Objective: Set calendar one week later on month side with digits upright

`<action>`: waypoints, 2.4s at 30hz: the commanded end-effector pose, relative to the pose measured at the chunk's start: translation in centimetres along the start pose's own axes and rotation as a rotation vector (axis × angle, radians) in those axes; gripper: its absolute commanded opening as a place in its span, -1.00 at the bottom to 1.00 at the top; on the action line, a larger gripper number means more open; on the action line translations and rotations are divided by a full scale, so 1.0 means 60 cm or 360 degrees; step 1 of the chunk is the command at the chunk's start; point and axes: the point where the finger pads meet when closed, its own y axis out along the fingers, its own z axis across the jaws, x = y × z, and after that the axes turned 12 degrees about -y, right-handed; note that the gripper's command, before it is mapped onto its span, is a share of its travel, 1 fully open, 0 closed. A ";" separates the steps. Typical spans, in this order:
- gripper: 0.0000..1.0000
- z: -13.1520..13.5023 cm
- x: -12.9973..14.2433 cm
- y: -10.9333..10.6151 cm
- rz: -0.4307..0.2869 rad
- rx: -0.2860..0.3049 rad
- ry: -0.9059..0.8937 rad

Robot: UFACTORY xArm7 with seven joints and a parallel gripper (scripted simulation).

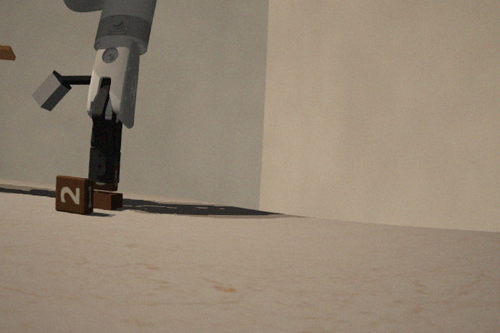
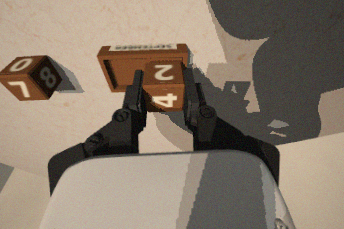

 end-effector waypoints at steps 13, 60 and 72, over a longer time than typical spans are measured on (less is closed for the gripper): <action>-0.43 0.000 0.002 0.009 -0.0005 0.0001 0.0000; -0.43 0.000 0.002 0.013 -0.0005 0.0001 0.0000; -0.43 0.000 0.002 0.013 -0.0005 0.0001 0.0000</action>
